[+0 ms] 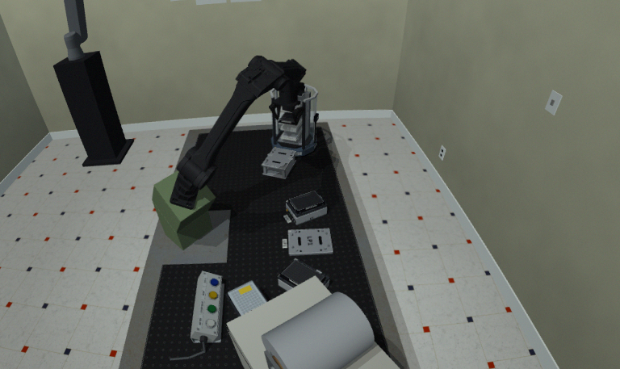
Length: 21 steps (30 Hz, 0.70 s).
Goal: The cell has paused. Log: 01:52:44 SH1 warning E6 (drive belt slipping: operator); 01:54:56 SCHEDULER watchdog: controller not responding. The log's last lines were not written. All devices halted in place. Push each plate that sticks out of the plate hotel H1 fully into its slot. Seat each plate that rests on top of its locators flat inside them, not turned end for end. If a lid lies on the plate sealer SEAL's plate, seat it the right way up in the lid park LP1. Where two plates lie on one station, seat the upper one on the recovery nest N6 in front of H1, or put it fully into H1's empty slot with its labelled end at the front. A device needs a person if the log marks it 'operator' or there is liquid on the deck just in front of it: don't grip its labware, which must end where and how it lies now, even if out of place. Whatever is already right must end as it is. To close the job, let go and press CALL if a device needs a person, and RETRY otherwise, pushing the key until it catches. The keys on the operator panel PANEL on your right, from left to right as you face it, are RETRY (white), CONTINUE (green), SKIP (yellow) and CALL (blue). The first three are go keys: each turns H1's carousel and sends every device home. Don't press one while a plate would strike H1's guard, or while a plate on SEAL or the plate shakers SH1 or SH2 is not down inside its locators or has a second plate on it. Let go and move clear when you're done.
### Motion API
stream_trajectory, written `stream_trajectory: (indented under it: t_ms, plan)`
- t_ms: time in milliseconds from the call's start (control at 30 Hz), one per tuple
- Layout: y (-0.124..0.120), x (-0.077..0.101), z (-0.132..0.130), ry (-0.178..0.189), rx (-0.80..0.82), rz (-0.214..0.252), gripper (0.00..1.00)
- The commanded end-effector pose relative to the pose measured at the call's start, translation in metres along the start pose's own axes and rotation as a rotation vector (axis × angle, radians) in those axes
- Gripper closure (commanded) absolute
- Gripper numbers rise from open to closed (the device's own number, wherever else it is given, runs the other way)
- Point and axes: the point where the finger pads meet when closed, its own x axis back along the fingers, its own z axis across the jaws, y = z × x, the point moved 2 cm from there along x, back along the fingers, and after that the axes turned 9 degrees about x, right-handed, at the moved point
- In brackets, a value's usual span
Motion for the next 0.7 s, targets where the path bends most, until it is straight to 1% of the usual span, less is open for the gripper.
stream_trajectory:
  t_ms: [0, 267, 367, 400, 467, 533, 667]
  plan:
    - [0.022, 0.013, 0.012, 0.000, -0.007, -0.021, 0.00]
    - [0.038, 0.013, 0.034, 0.001, -0.007, -0.022, 0.00]
    - [0.042, 0.005, 0.031, 0.004, -0.027, -0.008, 0.00]
    - [0.045, 0.007, 0.037, 0.003, -0.022, -0.012, 0.00]
    - [0.045, 0.007, 0.037, 0.003, -0.022, -0.012, 0.00]
    - [0.049, 0.013, 0.051, 0.001, -0.007, -0.022, 0.00]
    - [0.057, 0.013, 0.062, 0.002, -0.007, -0.022, 0.00]
